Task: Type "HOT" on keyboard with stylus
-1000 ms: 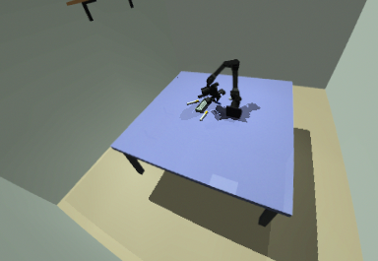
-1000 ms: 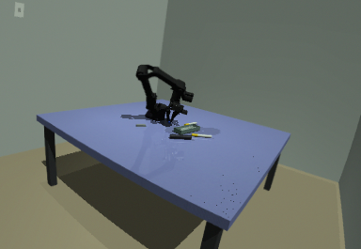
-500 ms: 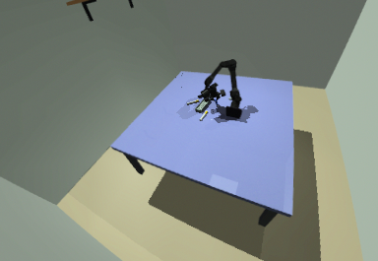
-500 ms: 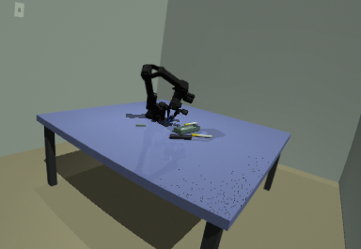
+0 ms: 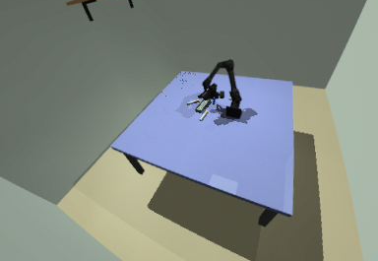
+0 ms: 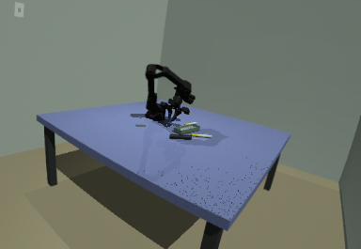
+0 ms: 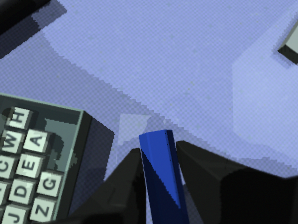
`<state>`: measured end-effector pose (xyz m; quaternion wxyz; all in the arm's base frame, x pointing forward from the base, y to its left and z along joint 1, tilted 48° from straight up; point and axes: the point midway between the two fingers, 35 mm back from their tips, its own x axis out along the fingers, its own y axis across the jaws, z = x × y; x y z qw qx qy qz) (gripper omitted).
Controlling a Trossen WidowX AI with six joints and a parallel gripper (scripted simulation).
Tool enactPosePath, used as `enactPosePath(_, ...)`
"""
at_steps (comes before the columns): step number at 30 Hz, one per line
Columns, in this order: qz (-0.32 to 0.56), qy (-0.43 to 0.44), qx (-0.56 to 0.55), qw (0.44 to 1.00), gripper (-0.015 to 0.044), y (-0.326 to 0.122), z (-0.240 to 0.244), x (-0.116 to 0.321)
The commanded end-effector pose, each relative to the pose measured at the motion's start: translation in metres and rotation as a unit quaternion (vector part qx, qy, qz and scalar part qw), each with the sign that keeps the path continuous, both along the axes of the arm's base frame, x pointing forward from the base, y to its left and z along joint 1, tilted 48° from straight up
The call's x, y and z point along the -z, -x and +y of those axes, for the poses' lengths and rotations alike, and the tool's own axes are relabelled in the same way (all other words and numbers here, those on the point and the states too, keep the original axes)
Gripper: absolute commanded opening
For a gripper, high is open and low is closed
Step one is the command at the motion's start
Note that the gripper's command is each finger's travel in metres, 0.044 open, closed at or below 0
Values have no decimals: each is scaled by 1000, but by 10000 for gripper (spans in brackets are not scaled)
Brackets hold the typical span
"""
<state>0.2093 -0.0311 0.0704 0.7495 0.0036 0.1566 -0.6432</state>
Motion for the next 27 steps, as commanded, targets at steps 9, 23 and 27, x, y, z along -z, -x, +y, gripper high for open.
enactPosePath(9, -21, 1, -3, 1000, 0, -5, 0, 1)
enactPosePath(23, -21, -1, -4, 1000, 0, -6, -16, 17)
enactPosePath(27, -21, 0, -4, 1000, 0, -6, -21, 21)
